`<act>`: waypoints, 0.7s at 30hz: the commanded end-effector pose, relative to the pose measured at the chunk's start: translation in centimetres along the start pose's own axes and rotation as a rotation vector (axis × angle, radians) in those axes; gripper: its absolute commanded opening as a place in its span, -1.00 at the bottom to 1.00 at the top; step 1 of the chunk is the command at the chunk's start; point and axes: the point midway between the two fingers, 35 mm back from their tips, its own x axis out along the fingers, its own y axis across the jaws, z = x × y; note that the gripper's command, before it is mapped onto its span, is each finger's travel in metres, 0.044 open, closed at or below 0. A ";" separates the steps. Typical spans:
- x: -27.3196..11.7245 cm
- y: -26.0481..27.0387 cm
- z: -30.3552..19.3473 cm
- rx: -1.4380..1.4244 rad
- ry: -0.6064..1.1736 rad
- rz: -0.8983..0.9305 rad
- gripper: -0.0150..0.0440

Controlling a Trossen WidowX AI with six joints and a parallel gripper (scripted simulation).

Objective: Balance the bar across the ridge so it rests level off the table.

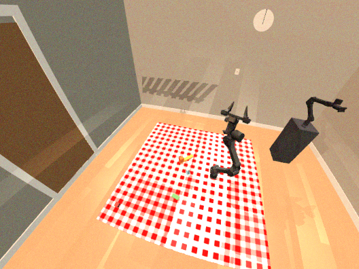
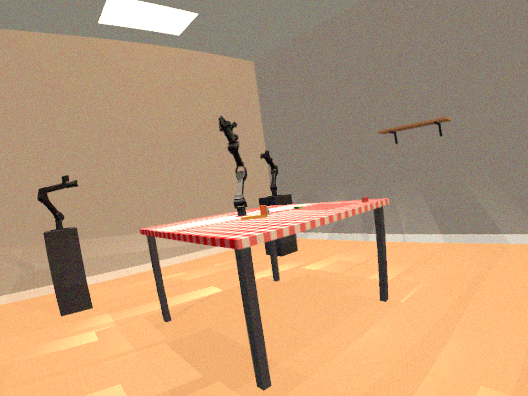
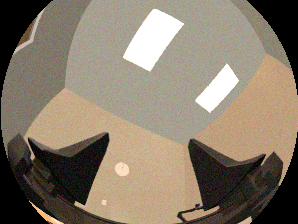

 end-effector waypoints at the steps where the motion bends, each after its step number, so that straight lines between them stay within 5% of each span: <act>1: 0.0 0.1 -0.1 0.004 0.002 0.005 0.78; 4: 0.2 2.2 -0.8 0.064 0.025 0.067 0.58; 21: -2.3 15.7 -5.0 0.315 0.214 0.455 0.58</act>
